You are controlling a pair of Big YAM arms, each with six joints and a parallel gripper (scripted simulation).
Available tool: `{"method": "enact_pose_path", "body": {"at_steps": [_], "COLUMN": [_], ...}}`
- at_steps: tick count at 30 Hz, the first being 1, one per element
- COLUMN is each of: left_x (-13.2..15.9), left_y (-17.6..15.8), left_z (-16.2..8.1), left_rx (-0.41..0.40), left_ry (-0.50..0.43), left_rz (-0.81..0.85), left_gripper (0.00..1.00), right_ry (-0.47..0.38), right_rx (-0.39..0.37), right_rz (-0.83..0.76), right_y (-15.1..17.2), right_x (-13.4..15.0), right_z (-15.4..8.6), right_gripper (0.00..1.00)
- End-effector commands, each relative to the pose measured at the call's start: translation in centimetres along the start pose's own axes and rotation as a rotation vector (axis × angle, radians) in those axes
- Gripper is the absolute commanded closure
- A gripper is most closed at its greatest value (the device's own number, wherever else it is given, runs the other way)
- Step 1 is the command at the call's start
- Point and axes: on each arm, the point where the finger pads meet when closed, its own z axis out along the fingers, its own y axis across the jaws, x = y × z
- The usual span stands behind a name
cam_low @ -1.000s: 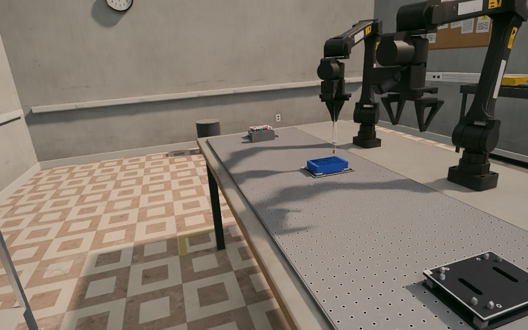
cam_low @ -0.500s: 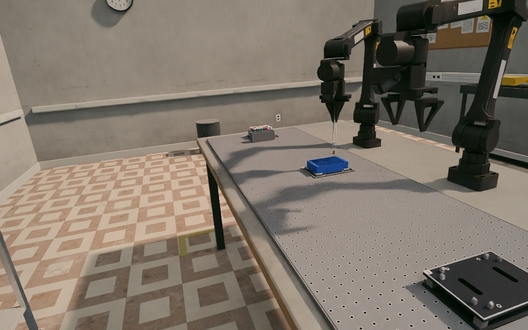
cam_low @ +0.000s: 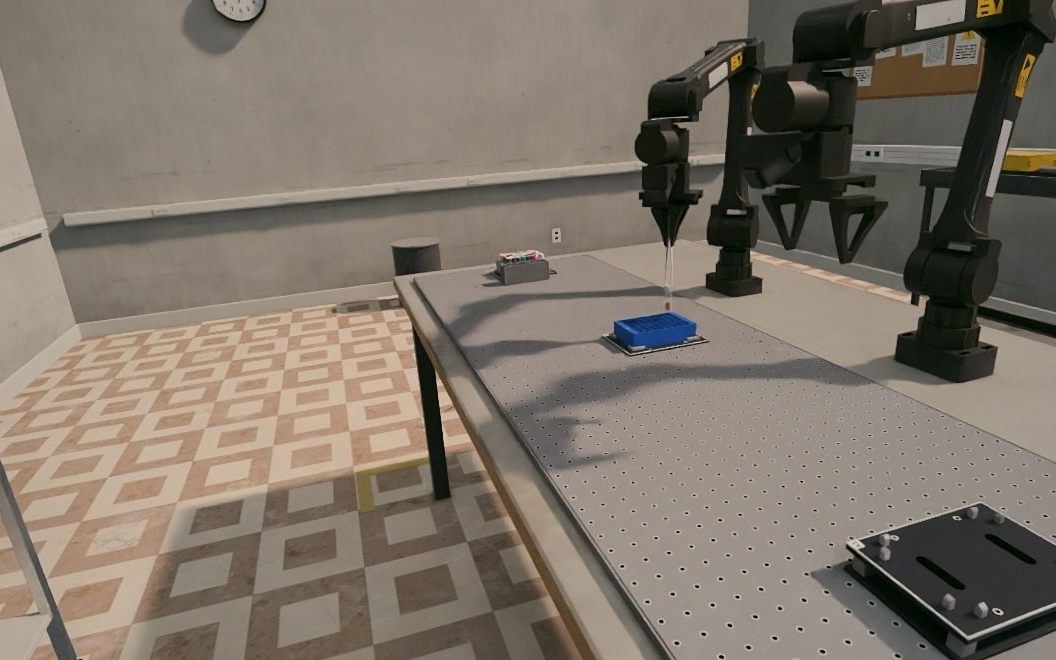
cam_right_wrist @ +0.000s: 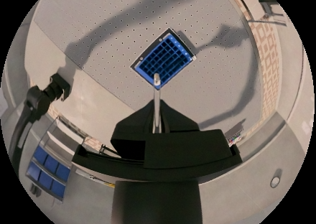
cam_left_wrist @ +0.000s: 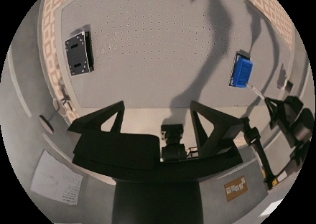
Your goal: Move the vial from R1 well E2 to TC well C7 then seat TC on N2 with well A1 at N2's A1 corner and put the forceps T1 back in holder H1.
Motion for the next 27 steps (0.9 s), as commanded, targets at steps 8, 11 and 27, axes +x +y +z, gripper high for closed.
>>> {"method": "enact_pose_path", "body": {"at_steps": [8,11,27], "left_x": [-0.82,-0.82,-0.82], "left_y": [0.31,0.31,0.31], "left_z": [-1.39,-1.39,-1.39], "left_rx": [-0.01,-0.01,-0.01], "left_ry": [-0.034,-0.034,-0.034], "left_rz": [-0.006,-0.006,-0.006], "left_gripper": [0.0,0.0,0.0], "right_ry": [-0.008,-0.02,-0.001], "right_rx": [0.004,0.005,0.003], "right_rz": [-0.002,-0.001,-0.002], "right_y": [-0.38,-0.43,-0.34], "right_x": [-0.38,-0.78,-0.07], "right_z": [0.45,0.09,1.0], "right_gripper": [0.91,0.91,0.91]}}
